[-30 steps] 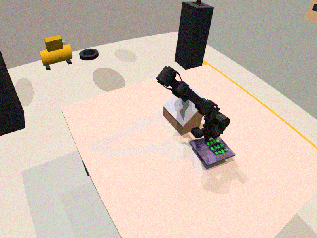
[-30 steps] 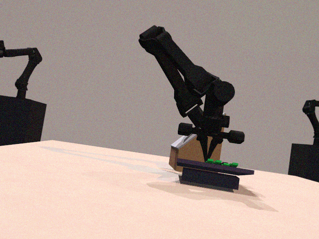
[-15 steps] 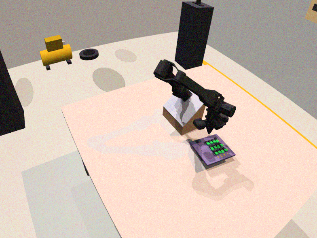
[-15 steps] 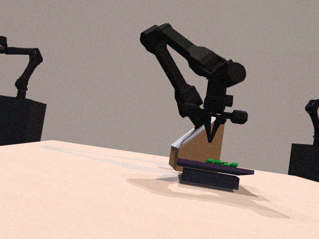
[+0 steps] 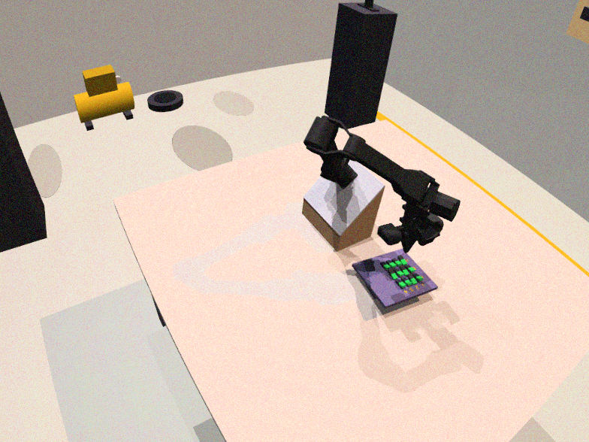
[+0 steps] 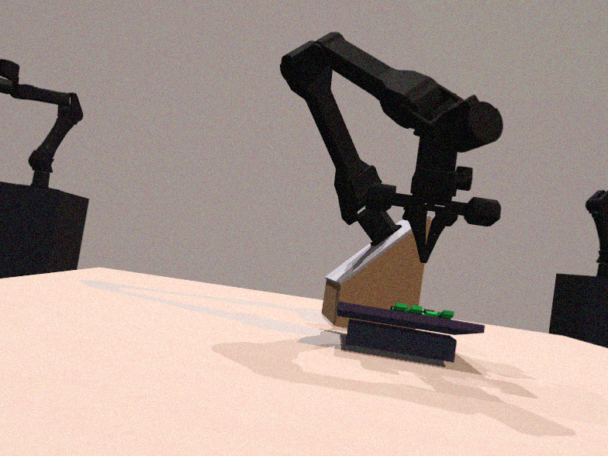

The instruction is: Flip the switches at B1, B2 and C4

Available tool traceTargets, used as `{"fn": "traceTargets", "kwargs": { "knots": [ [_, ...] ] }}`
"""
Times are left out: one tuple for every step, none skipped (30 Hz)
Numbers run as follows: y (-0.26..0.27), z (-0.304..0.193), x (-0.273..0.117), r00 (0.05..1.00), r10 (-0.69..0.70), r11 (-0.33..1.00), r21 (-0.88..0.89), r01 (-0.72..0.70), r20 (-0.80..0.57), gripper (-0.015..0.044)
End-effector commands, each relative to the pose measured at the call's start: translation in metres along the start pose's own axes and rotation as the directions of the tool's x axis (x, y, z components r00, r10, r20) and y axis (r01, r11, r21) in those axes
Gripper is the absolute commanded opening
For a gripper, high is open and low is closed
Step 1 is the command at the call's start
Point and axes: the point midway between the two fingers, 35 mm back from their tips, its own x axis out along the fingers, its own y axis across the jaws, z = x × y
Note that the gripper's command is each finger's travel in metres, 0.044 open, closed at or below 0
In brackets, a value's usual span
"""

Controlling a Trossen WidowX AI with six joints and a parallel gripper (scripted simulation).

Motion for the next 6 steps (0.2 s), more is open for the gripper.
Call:
{"fn": "traceTargets", "kwargs": {
  "knots": [
    [0.0018, 0.0008, 0.0001, 1.000, 0.002, 1.000, 0.003, -0.002, -0.004, 0.0000],
    [0.0018, 0.0008, 0.0001, 1.000, 0.002, 1.000, 0.003, -0.002, -0.004, 0.0000],
    [0.0018, 0.0008, 0.0001, 1.000, 0.002, 1.000, 0.003, -0.002, -0.004, 0.0000],
    [0.0018, 0.0008, 0.0001, 1.000, 0.002, 1.000, 0.003, -0.002, -0.004, 0.0000],
    [0.0018, 0.0008, 0.0001, 1.000, 0.002, 1.000, 0.003, -0.002, -0.004, 0.0000],
    [0.0018, 0.0008, 0.0001, 1.000, 0.002, 1.000, 0.003, -0.002, -0.004, 0.0000]
  ]
}}
